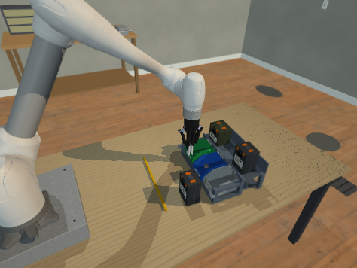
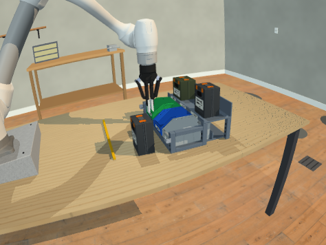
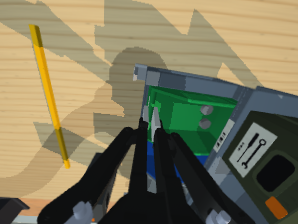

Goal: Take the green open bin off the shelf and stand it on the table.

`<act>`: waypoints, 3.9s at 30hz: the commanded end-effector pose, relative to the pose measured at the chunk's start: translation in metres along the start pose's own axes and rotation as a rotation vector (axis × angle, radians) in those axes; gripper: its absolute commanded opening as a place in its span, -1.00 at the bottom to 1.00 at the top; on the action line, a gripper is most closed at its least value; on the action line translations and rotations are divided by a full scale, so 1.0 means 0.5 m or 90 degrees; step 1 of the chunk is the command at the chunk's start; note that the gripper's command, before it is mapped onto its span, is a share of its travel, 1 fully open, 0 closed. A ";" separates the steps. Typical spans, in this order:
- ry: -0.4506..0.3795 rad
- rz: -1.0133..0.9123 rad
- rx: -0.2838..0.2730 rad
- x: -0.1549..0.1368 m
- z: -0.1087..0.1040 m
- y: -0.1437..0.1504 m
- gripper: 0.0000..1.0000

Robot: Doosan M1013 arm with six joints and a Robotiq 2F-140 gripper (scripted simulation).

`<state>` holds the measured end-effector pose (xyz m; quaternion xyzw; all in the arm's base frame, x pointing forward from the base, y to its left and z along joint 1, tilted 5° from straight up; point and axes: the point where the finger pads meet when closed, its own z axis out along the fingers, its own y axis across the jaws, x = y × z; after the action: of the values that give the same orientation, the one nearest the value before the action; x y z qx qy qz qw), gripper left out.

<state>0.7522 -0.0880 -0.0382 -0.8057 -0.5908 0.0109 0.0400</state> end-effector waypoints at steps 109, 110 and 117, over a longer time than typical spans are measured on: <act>0.000 0.000 0.000 0.000 0.001 -0.391 -1.00; 0.000 0.000 0.000 0.000 0.001 -0.391 -1.00; 0.000 0.000 0.000 0.000 0.001 -0.391 -1.00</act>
<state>0.5660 -0.0296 -0.0242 -0.8058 -0.5908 0.0110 0.0400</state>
